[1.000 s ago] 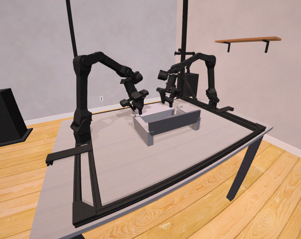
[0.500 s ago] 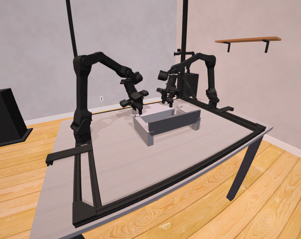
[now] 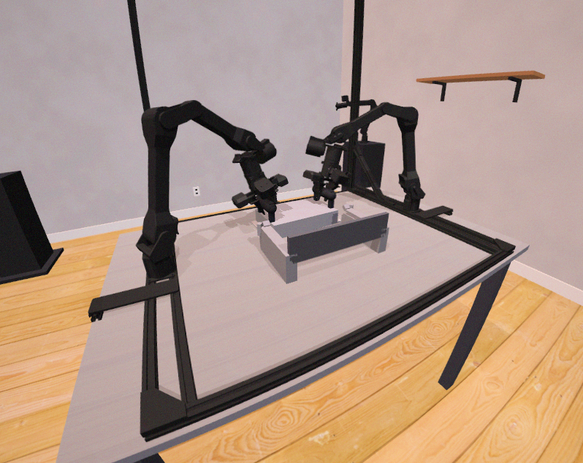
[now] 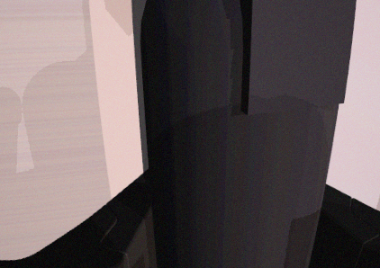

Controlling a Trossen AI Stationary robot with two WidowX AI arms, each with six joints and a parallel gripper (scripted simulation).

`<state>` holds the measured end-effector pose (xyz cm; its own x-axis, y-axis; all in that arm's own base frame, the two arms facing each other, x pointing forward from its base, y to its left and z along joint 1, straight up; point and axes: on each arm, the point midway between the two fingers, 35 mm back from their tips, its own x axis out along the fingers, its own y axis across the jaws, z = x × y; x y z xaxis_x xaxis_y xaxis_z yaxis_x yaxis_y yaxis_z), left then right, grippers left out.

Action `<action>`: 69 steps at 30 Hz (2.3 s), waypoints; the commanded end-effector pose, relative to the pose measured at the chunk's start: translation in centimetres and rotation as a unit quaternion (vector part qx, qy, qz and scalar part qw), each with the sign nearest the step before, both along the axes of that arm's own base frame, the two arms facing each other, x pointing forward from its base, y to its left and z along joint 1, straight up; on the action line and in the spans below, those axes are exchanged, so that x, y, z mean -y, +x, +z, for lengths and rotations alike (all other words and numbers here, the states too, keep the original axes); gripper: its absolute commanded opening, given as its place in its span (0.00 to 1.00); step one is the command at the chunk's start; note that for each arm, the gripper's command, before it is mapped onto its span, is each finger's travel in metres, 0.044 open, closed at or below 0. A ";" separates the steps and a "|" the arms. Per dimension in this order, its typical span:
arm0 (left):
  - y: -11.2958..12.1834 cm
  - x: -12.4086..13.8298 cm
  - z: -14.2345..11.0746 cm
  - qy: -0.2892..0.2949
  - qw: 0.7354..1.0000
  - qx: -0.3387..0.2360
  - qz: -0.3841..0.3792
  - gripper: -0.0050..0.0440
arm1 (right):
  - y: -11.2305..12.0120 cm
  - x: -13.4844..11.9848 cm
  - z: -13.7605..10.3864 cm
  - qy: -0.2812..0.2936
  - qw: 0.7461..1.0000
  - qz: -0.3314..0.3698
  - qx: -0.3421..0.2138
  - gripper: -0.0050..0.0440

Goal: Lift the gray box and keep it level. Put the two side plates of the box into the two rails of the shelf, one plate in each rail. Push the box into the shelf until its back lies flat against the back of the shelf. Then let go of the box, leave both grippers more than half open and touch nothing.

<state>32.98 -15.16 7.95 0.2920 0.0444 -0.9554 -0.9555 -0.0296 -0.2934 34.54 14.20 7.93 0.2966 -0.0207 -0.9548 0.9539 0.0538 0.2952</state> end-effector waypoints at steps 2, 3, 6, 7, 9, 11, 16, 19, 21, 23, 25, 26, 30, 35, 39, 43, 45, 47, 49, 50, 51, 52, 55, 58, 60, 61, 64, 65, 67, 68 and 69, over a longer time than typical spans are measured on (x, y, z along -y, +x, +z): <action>0.0 0.0 0.0 0.001 1.000 0.001 0.000 0.10 | 0.0 0.0 0.0 0.000 1.000 -0.002 0.000 0.10; 0.0 0.0 0.0 0.001 1.000 0.001 0.000 0.10 | 0.0 0.0 0.0 0.000 1.000 -0.002 0.000 0.10; 0.0 0.0 0.0 0.001 1.000 0.001 0.000 0.10 | 0.0 0.0 0.0 0.000 1.000 -0.002 0.000 0.10; 0.0 0.0 0.0 0.001 1.000 0.001 0.000 0.10 | 0.0 0.0 0.0 0.000 1.000 -0.002 0.000 0.10; 0.0 0.0 0.0 0.001 1.000 0.001 0.000 0.10 | 0.0 0.0 0.0 0.000 1.000 -0.002 0.000 0.10; 0.0 0.0 0.1 0.001 1.000 0.001 0.000 0.10 | 0.0 0.0 0.1 0.000 1.000 -0.002 0.000 0.10; 0.1 0.1 0.6 0.001 1.000 0.001 0.000 0.10 | 0.1 -0.1 0.6 0.000 1.000 -0.002 0.000 0.10; 0.2 0.1 0.9 0.001 1.000 0.001 0.000 0.10 | 0.2 -0.1 0.9 0.000 1.000 -0.002 0.000 0.10; 0.2 0.1 0.9 0.001 1.000 0.001 0.000 0.10 | 0.2 -0.1 0.9 0.000 1.000 -0.002 0.000 0.10; 0.3 0.2 1.1 0.001 1.000 0.001 0.000 0.10 | 0.2 -0.1 1.1 0.000 1.000 -0.002 0.000 0.10; 0.3 0.2 1.3 0.001 1.000 0.001 0.000 0.10 | 0.3 -0.1 1.4 0.000 1.000 -0.002 0.000 0.10; 0.3 0.2 1.5 0.001 1.000 0.001 0.000 0.10 | 0.3 -0.1 1.5 0.000 1.000 -0.002 0.000 0.10; 0.4 0.2 1.9 0.001 1.000 0.001 0.000 0.10 | 0.4 -0.2 1.9 0.000 1.000 -0.002 0.000 0.10; 0.5 0.3 2.5 0.001 1.000 0.001 0.000 0.10 | 0.5 -0.2 2.5 0.000 1.000 -0.002 0.000 0.10; 0.5 0.3 2.7 0.001 1.000 0.001 0.000 0.10 | 0.5 -0.2 2.7 0.000 1.000 -0.002 0.000 0.10; 0.5 0.3 3.2 0.001 1.000 0.001 0.000 0.10 | 0.5 -0.3 3.2 0.000 1.000 -0.002 0.000 0.10; 0.6 0.3 3.4 0.001 1.000 0.001 0.000 0.10 | 0.6 -0.3 3.4 0.000 1.000 -0.002 0.000 0.10; 0.6 0.3 3.6 0.001 1.000 0.001 0.000 0.10 | 0.6 -0.3 3.7 0.000 1.000 -0.002 0.000 0.10; 0.6 0.3 3.9 0.001 1.000 0.001 0.000 0.10 | 0.6 -0.3 3.9 0.000 1.000 -0.002 0.000 0.10; 0.6 0.4 4.0 0.001 1.000 0.001 0.000 0.10 | 0.6 -0.3 4.0 0.000 1.000 -0.002 0.000 0.10; 0.6 0.4 4.1 0.001 1.000 0.001 0.000 0.10 | 0.6 -0.3 4.1 0.000 1.000 -0.002 0.000 0.10; 0.6 0.4 4.2 0.001 1.000 0.001 0.000 0.10 | 0.6 -0.3 4.2 0.000 1.000 -0.002 0.000 0.10; 0.6 0.4 4.3 0.001 1.000 0.001 0.000 0.10 | 0.6 -0.3 4.4 0.000 1.000 -0.002 0.000 0.10; 0.7 0.4 4.7 0.001 1.000 0.001 0.000 0.10 | 0.7 -0.3 4.7 0.000 1.000 -0.002 0.000 0.10; 0.7 0.4 4.9 0.001 1.000 0.001 0.000 0.10 | 0.7 -0.3 4.9 0.000 1.000 -0.002 0.000 0.10; 0.7 0.4 5.0 0.001 1.000 0.001 0.000 0.10 | 0.7 -0.3 5.0 0.000 1.000 -0.002 0.000 0.10; 0.7 0.4 5.4 0.001 1.000 0.001 0.000 0.10 | 0.7 -0.3 5.4 0.000 1.000 -0.002 0.000 0.10; 0.7 0.4 5.5 0.001 1.000 0.001 0.000 0.10 | 0.7 -0.3 5.5 0.000 1.000 -0.002 0.000 0.10; 0.7 0.4 5.7 0.001 1.000 0.001 0.000 0.10 | 0.7 -0.3 5.7 0.000 1.000 -0.002 0.000 0.10; 0.7 0.4 5.8 0.001 1.000 0.001 0.000 0.10 | 0.7 -0.3 5.9 0.000 1.000 -0.002 0.000 0.10; 0.7 0.4 5.9 0.001 1.000 0.001 0.000 0.10 | 0.7 -0.3 6.0 0.000 1.000 -0.002 0.000 0.10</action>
<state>32.99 -15.24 12.13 0.2572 0.0646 -0.9642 -0.9655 -0.0261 -0.2593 34.54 14.25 12.08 0.2572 -0.0376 -0.9656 0.9653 0.0559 0.2549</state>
